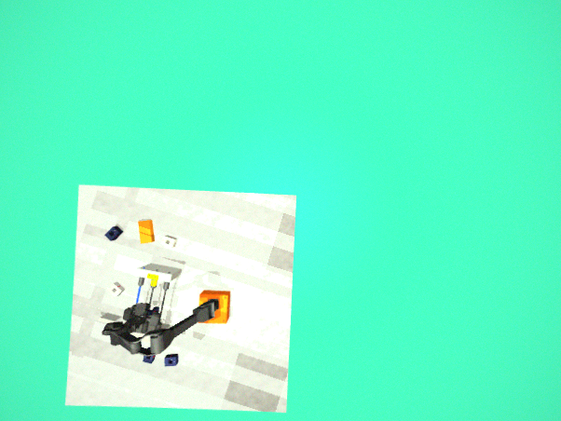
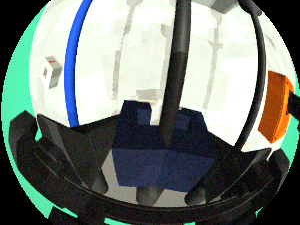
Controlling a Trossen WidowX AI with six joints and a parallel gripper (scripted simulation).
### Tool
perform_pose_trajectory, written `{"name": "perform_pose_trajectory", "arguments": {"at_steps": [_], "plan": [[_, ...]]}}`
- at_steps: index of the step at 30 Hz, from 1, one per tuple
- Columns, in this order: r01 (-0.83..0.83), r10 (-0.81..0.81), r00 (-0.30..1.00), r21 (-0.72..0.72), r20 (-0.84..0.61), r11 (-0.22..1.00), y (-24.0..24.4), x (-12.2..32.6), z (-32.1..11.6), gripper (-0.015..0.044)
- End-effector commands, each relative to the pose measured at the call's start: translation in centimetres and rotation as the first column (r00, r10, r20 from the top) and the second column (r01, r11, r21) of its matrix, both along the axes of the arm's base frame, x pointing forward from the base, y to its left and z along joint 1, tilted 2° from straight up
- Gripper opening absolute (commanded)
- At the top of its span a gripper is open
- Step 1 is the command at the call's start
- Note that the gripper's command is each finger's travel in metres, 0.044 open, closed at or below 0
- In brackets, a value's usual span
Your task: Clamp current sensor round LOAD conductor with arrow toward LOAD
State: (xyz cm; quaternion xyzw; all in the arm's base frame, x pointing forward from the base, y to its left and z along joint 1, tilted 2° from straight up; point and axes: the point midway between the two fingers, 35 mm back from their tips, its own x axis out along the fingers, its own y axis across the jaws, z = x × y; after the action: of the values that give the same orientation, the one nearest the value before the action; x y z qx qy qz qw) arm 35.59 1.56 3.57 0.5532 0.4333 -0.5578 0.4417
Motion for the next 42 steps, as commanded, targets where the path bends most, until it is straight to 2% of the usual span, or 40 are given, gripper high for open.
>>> {"name": "perform_pose_trajectory", "arguments": {"at_steps": [1,42], "plan": [[0.000,0.000,1.000,0.000,0.002,1.000,0.0,0.0,0.1,0.0000],[-0.003,0.003,1.000,-0.003,0.009,1.000,0.0,0.0,1.6,0.0000]]}}
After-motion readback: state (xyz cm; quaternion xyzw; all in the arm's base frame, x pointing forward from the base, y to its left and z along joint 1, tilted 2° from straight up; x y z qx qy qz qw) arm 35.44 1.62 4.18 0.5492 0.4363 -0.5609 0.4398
